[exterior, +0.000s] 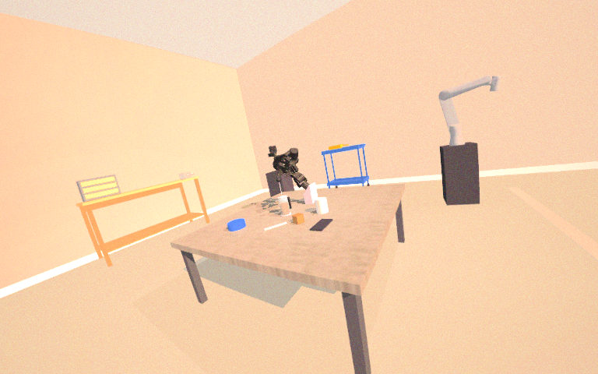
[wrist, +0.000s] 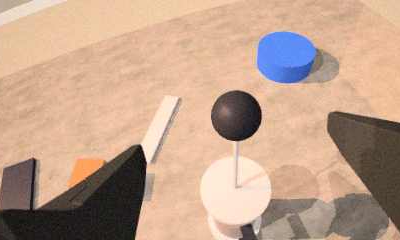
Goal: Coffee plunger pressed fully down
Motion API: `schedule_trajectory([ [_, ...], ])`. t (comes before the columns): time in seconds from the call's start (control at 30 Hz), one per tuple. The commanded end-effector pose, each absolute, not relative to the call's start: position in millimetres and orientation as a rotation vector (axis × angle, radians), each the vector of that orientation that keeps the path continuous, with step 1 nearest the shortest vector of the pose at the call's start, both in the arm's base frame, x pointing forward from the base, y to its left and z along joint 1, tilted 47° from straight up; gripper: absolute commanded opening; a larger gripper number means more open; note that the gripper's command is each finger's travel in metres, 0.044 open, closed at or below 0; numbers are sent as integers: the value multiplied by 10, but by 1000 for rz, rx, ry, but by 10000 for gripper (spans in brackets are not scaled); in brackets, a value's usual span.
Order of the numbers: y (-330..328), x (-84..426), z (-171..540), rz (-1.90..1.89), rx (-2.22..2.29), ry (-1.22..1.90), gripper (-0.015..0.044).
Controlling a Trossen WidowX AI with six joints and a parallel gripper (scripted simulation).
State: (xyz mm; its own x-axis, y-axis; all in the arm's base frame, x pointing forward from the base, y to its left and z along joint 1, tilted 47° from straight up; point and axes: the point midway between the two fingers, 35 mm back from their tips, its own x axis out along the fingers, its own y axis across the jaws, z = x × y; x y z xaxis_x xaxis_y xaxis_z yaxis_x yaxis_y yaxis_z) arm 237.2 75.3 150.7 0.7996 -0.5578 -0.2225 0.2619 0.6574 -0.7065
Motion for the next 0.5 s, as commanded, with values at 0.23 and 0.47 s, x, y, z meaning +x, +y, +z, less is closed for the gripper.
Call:
schedule_trajectory([
  [0.23, 675, 2483, 1453, -478, -703, 460, 440],
  [0.47, 621, 2562, 1448, -478, -705, 455, 440],
])
